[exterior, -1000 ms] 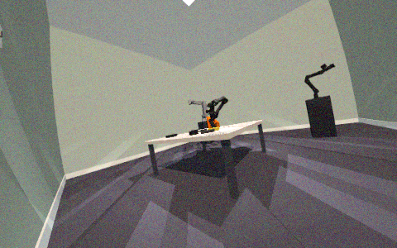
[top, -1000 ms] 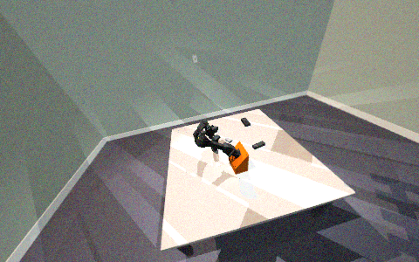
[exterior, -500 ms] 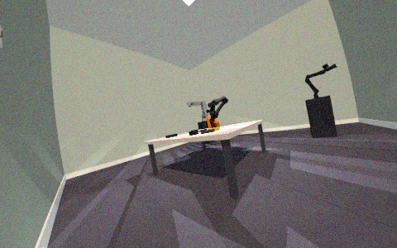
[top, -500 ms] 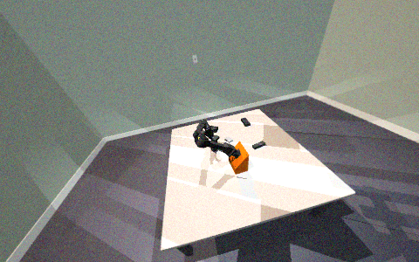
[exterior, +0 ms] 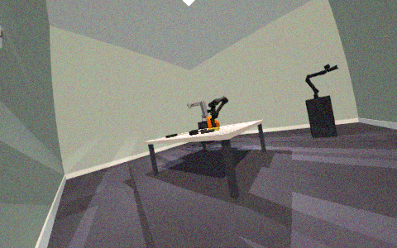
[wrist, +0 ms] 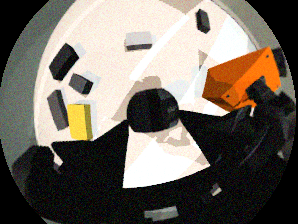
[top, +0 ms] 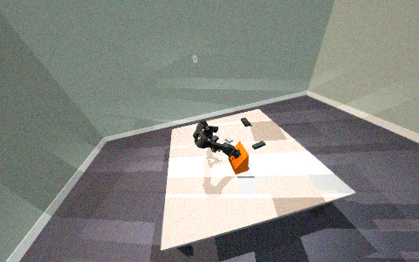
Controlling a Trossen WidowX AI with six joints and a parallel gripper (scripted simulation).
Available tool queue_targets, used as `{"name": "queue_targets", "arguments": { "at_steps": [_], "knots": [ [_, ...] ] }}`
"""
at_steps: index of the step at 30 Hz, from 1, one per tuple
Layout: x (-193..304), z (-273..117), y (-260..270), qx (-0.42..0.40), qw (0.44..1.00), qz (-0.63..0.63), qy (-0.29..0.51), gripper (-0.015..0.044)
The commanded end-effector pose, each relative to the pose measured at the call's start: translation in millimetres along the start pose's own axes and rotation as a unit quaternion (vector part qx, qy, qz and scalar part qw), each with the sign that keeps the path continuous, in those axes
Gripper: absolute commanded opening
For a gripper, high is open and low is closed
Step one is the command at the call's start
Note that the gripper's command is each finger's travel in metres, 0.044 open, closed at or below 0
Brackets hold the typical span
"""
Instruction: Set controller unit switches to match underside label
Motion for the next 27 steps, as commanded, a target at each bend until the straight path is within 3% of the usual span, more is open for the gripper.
{"name": "queue_targets", "arguments": {
  "at_steps": [1,27],
  "knots": [
    [9,3,-1,0.006,1.0,-0.002,0.018,0.0338],
    [26,1,-3,0.01,0.999,-0.002,0.05,0.0338]
  ]
}}
Point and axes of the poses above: the point midway between the two fingers, 35 mm back from their tips, its own z axis out along the fingers, its own y axis across the jaws, x = y × z, the point moved 4 cm from there along -z, back along the fingers, and after that the axes turned 6 degrees about z, right-handed, at the moved point
